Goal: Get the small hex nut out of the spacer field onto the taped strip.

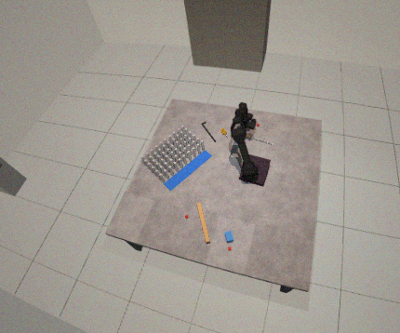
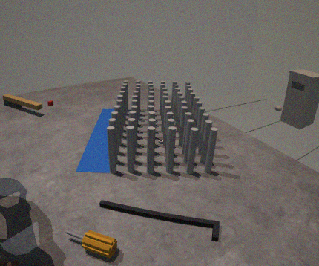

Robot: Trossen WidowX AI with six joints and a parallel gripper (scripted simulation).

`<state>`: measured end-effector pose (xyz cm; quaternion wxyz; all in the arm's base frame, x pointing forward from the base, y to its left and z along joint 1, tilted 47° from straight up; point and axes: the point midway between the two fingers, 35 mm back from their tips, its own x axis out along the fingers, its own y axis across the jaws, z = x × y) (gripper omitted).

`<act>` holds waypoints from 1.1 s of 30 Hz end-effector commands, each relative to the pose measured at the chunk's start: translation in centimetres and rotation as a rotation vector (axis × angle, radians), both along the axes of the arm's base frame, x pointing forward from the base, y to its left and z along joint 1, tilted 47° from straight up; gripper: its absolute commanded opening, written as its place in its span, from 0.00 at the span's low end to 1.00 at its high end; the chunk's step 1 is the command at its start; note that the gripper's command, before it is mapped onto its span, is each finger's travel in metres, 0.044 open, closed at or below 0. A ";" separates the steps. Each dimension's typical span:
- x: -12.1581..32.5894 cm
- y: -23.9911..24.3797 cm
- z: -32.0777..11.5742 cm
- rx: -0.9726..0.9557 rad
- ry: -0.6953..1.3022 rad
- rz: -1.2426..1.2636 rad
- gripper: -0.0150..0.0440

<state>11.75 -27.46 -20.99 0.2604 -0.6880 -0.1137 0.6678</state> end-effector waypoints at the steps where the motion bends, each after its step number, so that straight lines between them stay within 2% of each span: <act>1: -0.4 -0.2 0.0 0.000 0.010 -0.008 1.00; 8: -0.4 -0.3 -0.1 0.000 0.010 -0.008 1.00; 14: -0.4 -0.3 -0.1 0.000 0.010 -0.008 0.73; 33: -0.1 0.7 -1.2 0.000 0.009 -0.008 0.73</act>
